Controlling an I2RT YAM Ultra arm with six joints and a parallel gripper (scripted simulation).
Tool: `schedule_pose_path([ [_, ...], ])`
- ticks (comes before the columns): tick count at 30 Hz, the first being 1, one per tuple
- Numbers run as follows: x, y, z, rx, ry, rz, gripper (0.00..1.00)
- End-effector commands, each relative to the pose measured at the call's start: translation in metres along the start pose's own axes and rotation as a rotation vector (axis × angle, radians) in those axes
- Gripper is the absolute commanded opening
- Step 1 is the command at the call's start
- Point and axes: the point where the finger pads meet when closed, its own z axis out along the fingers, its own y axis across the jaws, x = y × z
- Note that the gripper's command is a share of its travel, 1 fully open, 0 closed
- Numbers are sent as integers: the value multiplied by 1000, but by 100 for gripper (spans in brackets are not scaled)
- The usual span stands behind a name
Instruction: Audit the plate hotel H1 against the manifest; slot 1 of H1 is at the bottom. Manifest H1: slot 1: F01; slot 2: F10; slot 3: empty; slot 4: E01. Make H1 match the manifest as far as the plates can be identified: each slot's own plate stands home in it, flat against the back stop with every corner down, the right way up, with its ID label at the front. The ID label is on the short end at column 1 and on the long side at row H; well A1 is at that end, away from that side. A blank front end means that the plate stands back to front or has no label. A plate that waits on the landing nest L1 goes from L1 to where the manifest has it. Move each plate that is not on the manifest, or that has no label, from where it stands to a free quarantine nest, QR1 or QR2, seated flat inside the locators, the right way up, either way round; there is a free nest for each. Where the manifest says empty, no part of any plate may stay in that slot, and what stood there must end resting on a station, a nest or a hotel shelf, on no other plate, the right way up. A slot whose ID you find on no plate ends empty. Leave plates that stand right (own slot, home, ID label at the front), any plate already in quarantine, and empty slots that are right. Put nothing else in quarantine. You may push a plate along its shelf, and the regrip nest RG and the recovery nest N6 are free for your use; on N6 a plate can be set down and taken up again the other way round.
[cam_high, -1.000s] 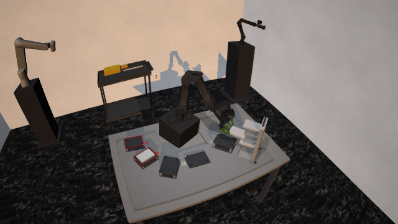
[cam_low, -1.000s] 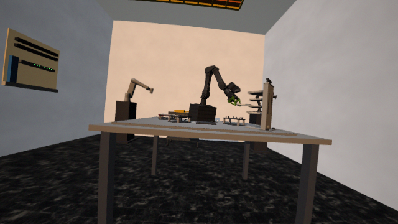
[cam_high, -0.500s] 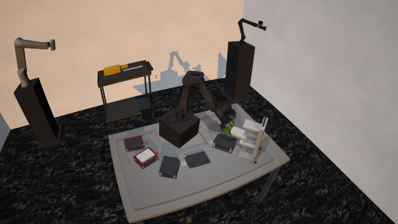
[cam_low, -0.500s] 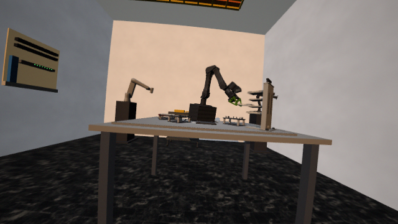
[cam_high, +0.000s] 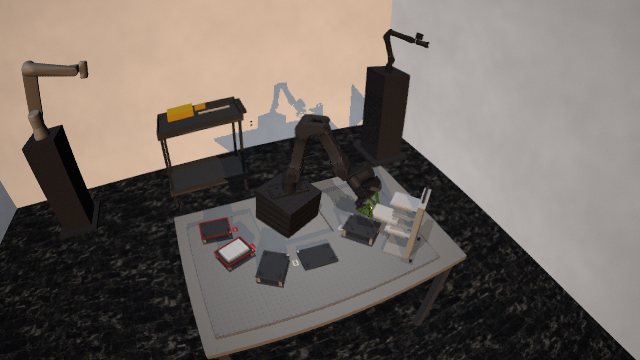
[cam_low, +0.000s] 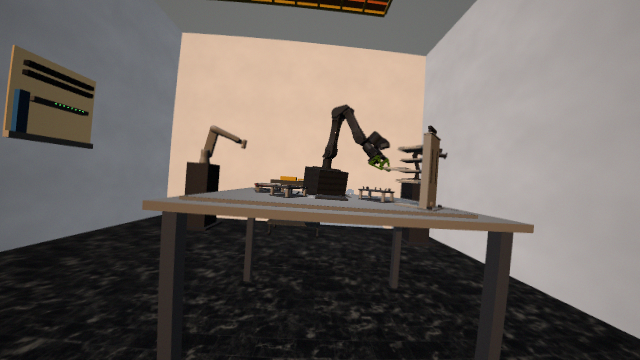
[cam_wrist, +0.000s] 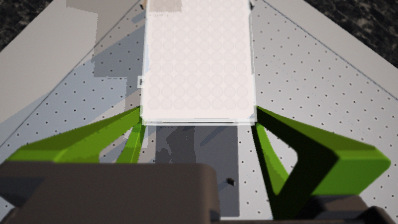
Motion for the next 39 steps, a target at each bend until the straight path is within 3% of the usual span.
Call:
schedule_pose_path([
  [1,-19,2,-1,-5,-52,7,86],
  [39,-28,1,14,-5,-52,7,86],
])
